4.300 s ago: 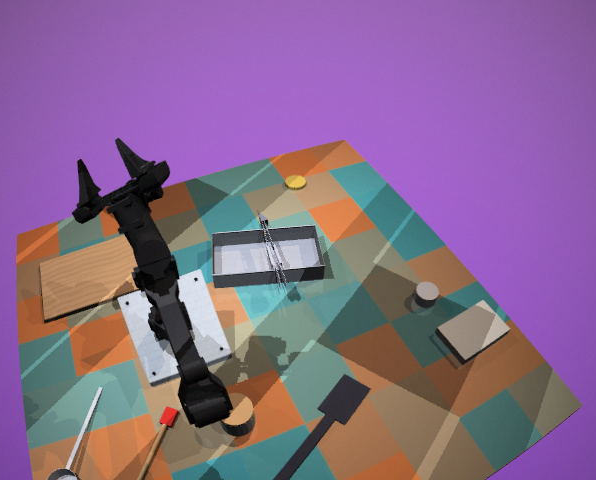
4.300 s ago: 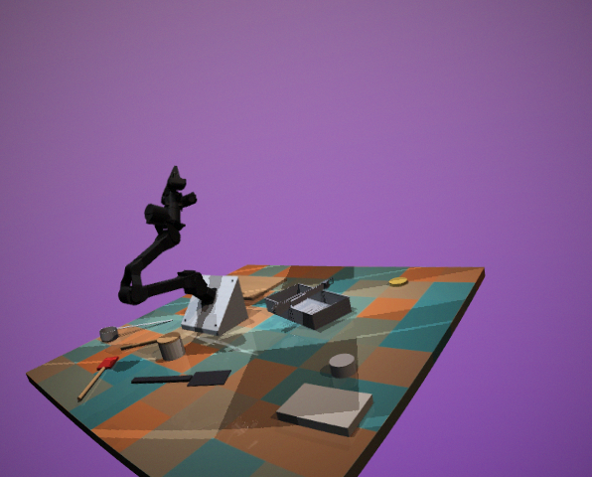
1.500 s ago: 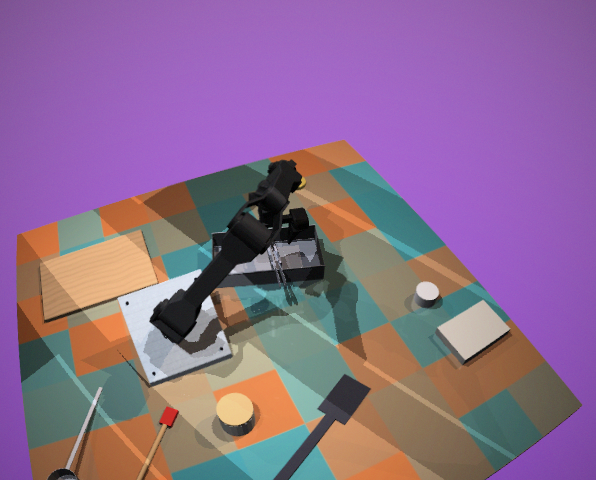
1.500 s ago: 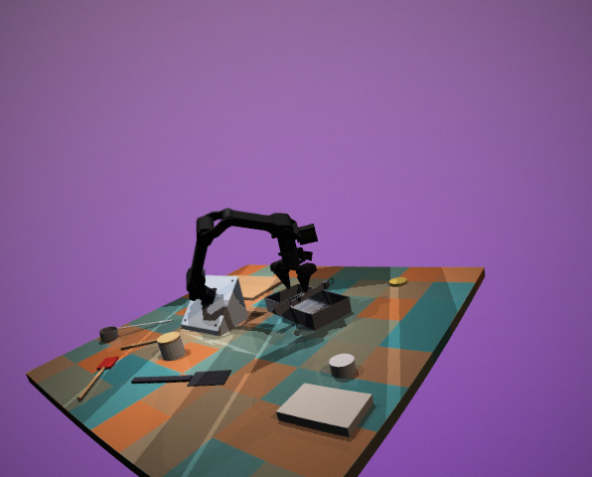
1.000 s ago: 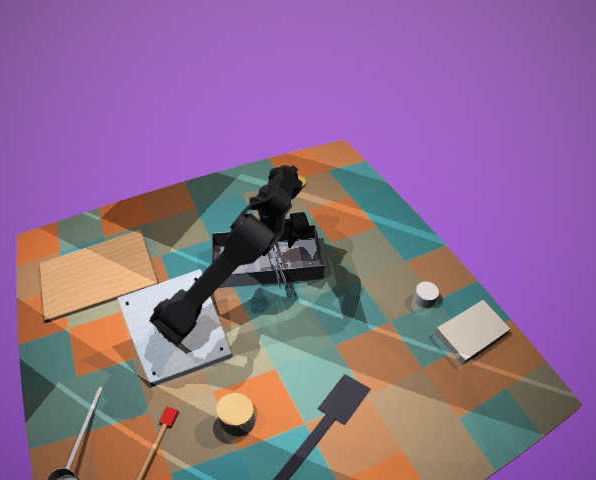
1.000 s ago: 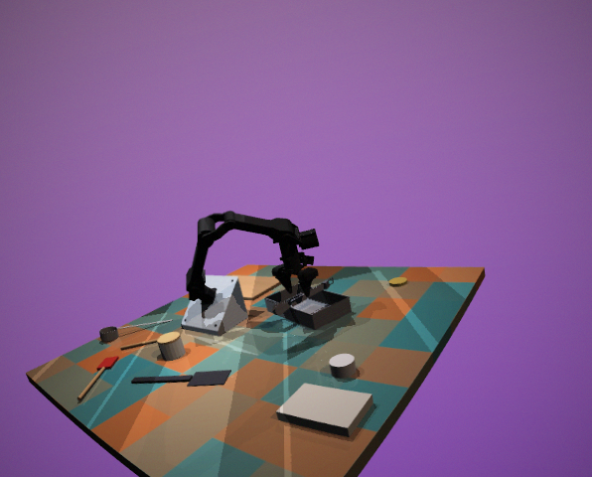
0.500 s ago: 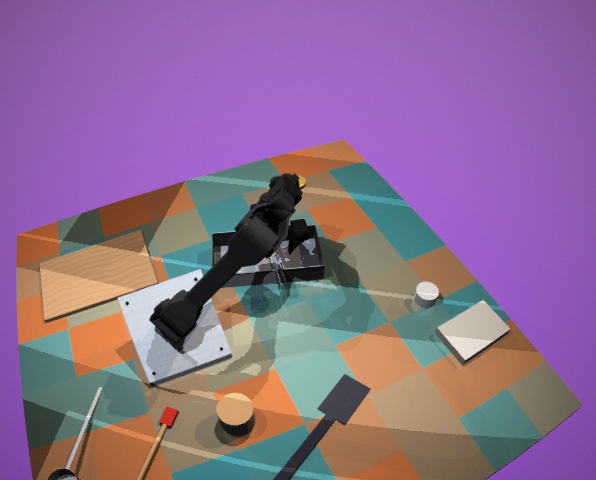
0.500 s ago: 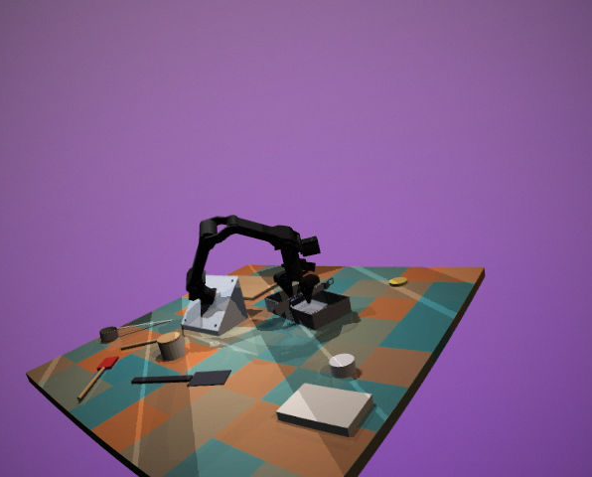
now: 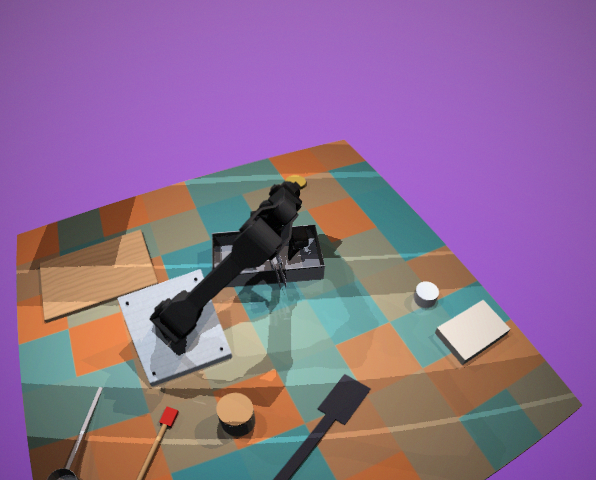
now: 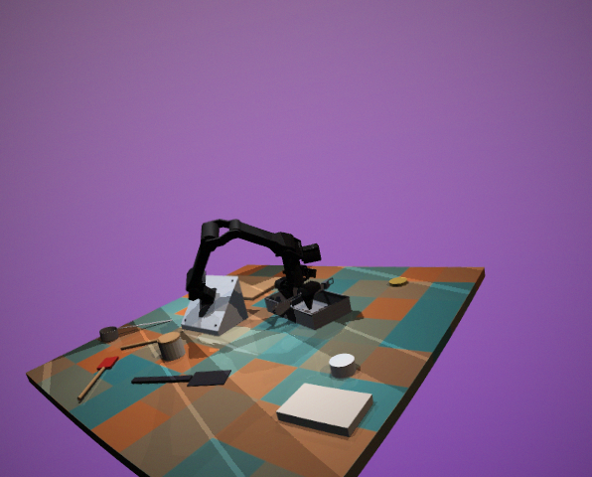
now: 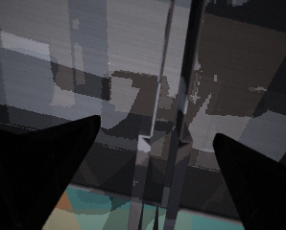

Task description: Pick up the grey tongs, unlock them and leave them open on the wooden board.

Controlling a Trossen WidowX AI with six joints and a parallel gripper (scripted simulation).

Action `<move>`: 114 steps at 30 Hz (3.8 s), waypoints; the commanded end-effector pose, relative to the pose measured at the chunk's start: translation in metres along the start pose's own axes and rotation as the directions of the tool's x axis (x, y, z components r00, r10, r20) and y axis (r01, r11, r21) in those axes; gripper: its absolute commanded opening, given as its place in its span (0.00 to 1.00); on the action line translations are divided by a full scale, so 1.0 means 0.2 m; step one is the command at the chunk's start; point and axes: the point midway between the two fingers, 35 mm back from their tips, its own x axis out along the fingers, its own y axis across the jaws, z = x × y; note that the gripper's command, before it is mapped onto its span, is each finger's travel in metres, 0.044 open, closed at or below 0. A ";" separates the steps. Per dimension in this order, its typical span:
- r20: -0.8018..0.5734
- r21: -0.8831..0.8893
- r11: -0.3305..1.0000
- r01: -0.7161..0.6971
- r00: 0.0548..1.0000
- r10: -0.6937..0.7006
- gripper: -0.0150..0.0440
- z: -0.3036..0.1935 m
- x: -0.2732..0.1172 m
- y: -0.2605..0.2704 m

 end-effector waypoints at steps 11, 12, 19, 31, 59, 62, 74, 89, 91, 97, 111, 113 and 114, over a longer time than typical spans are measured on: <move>-0.002 -0.003 1.000 -0.001 1.000 0.001 0.69 0.00 0.01 0.01; -0.002 -0.003 1.000 -0.001 1.000 0.001 0.64 0.00 0.01 0.01; -0.002 -0.003 1.000 -0.001 1.000 0.001 0.40 0.00 0.01 0.01; -0.002 -0.003 1.000 -0.001 1.000 0.001 0.23 0.00 0.01 0.01; -0.007 -0.013 1.000 -0.005 1.000 0.005 0.00 0.01 -0.64 0.01; -0.021 -0.023 1.000 -0.008 1.000 0.008 0.00 0.01 -0.61 0.01; 0.009 -0.254 0.967 -0.007 1.000 0.010 0.00 0.28 -0.67 0.30; 0.023 -0.567 0.824 -0.001 1.000 0.016 0.00 0.58 -0.71 0.80; 0.022 -0.607 0.794 0.000 1.000 0.017 0.00 0.61 -0.71 0.87; 0.016 -0.720 0.694 -0.001 1.000 0.019 0.00 0.69 -0.69 1.10; 0.012 -0.810 0.587 0.000 1.000 0.016 0.00 0.73 -0.68 1.33; 0.016 -0.827 0.562 0.004 1.000 0.018 0.00 0.73 -0.69 1.38; 0.019 -0.839 0.545 0.006 1.000 0.018 0.00 0.73 -0.70 1.41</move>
